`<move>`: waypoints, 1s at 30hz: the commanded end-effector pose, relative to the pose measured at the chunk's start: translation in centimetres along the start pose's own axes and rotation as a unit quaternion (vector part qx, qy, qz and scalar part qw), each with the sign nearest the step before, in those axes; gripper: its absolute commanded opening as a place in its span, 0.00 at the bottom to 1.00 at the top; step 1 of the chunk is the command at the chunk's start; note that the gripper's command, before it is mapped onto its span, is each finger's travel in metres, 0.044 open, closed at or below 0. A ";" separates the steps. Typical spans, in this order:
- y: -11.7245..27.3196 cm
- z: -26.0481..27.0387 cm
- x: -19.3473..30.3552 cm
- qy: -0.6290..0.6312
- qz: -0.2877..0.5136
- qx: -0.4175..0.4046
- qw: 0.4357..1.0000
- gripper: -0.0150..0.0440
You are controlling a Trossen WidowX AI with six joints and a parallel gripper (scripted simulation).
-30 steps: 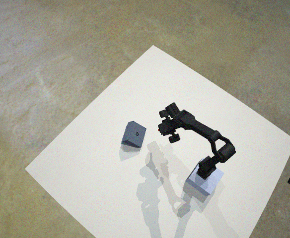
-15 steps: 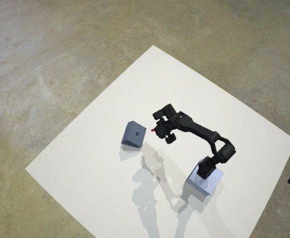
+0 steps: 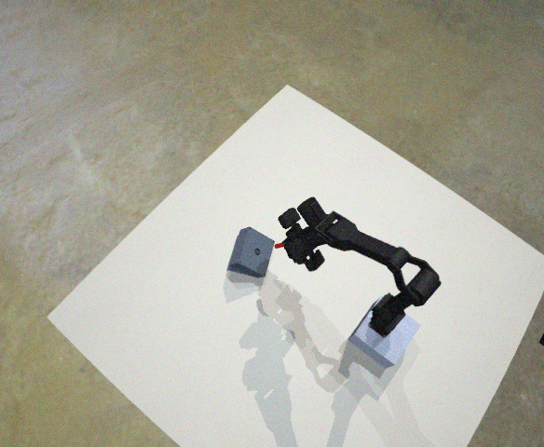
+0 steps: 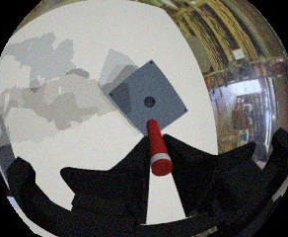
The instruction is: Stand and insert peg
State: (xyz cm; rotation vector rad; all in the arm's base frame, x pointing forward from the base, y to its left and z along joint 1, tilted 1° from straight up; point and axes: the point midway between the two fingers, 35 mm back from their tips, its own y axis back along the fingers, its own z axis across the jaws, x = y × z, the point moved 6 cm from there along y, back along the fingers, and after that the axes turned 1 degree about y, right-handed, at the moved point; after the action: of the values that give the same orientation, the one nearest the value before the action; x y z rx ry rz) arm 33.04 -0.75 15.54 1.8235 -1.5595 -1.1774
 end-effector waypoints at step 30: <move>-4.7 -0.3 -0.9 0.020 -0.013 0.008 1.000 0.25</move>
State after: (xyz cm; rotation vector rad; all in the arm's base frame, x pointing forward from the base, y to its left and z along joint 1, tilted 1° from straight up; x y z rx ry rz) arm 35.69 1.09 12.41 1.8695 -1.5267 -1.1396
